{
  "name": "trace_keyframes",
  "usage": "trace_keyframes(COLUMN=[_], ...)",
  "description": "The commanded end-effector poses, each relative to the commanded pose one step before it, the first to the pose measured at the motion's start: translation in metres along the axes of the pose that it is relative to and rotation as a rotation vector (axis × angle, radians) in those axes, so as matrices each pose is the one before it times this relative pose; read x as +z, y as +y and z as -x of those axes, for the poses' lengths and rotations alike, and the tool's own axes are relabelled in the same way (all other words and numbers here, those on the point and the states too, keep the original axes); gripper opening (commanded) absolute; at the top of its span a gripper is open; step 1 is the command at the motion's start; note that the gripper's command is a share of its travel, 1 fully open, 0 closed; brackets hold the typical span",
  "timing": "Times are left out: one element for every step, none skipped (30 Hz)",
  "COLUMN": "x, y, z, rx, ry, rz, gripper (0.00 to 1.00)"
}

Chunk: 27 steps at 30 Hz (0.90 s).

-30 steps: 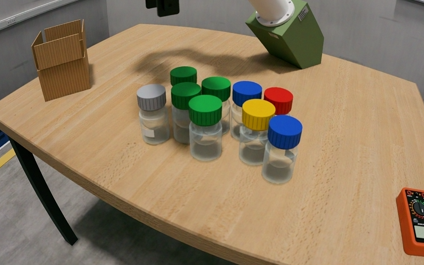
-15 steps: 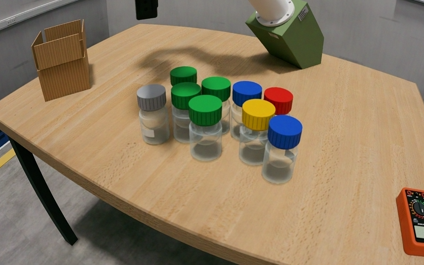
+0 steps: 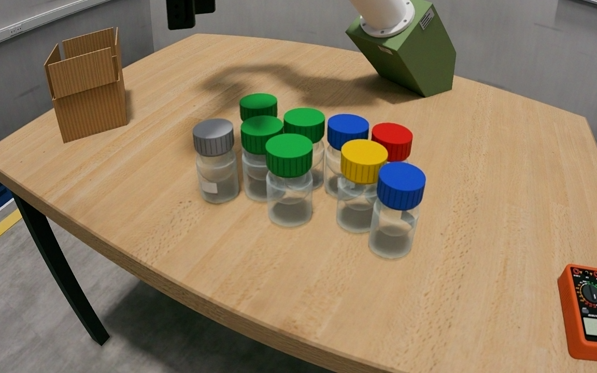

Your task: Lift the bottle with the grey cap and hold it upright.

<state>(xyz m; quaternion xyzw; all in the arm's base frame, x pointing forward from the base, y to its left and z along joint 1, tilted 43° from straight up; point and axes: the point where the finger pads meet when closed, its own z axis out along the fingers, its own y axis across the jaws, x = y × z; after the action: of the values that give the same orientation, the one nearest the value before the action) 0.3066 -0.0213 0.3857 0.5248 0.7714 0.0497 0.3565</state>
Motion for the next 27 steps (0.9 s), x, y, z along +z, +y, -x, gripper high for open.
trace_keyframes(x=[-0.00062, 0.00009, 0.00007, 0.00006, 0.00005, 0.00005, 0.00004, 0.00003, 0.00002, 0.00002, 0.0, 0.0, 0.00037, 0.00054, 0.00075, 0.00096, 0.00118, 0.00139, 0.00161, 0.00182, 0.00204, 0.00225, 0.00247, 0.00268, 0.00289, 0.00311, 0.00684], y=[-0.00144, -0.00046, -0.00041, -0.00036, -0.0003, -0.00025, -0.0002, -0.00016, -0.00011, -0.00009, 0.0, 0.0, 0.00039, 0.00013, 0.00018, 0.00023, 0.00027, 0.00032, 0.00035, 0.00039, 0.00042, 0.00044, 0.00046, 0.00047, 0.00047, 0.00047, 0.0009], z=[0.00428, 0.0009, 0.0008, 0.00071, 0.00062, 0.00052, 0.00043, 0.00034, 0.00024, 0.00019, 0.0, 0.0, -0.00055, 0.00009, 0.00012, 0.00015, 0.00018, 0.00021, 0.00023, 0.00026, 0.00028, 0.0003, 0.00031, 0.00032, 0.00032, 0.00032, 0.00063], rx=[0.04584, 0.01009, 0.00902, 0.00796, 0.0069, 0.00584, 0.00478, 0.00372, 0.00265, 0.00212, 0.0, 0.0, -0.00757, 0.00018, 0.00026, 0.00033, 0.00039, 0.00046, 0.00051, 0.00056, 0.00061, 0.00064, 0.00067, 0.00069, 0.0007, 0.0007, 0.00138], ry=[-0.00351, -0.00047, -0.00043, -0.00038, -0.00033, -0.00028, -0.00023, -0.00018, -0.00013, -0.0001, 0.0, 0.0, 0.0034, -0.00017, -0.00024, -0.00031, -0.00037, -0.00044, -0.00049, -0.00055, -0.0006, -0.00064, -0.00068, -0.00071, -0.00074, -0.00075, -0.00152], rz=[0.00515, 0.00048, 0.00046, 0.0004, 0.00035, 0.00029, 0.00024, 0.00019, 0.00013, 0.00011, 0.0, 0.0, 0.00432, -0.00002, -0.00003, -0.00004, -0.00004, -0.00005, -0.00006, -0.00007, -0.00007, -0.00008, -0.00009, -0.0001, -0.0001, -0.00011, -0.00024], gripper=[0.79, 0.79, 0.79, 0.79, 0.79, 0.79, 0.79, 0.79, 0.79, 0.79, 0.79, 0.79, 0.79, 0.79, 0.79, 0.79, 0.79, 0.79, 0.79, 0.79, 0.79, 0.79, 0.79, 0.79, 0.79, 0.79, 0.79])
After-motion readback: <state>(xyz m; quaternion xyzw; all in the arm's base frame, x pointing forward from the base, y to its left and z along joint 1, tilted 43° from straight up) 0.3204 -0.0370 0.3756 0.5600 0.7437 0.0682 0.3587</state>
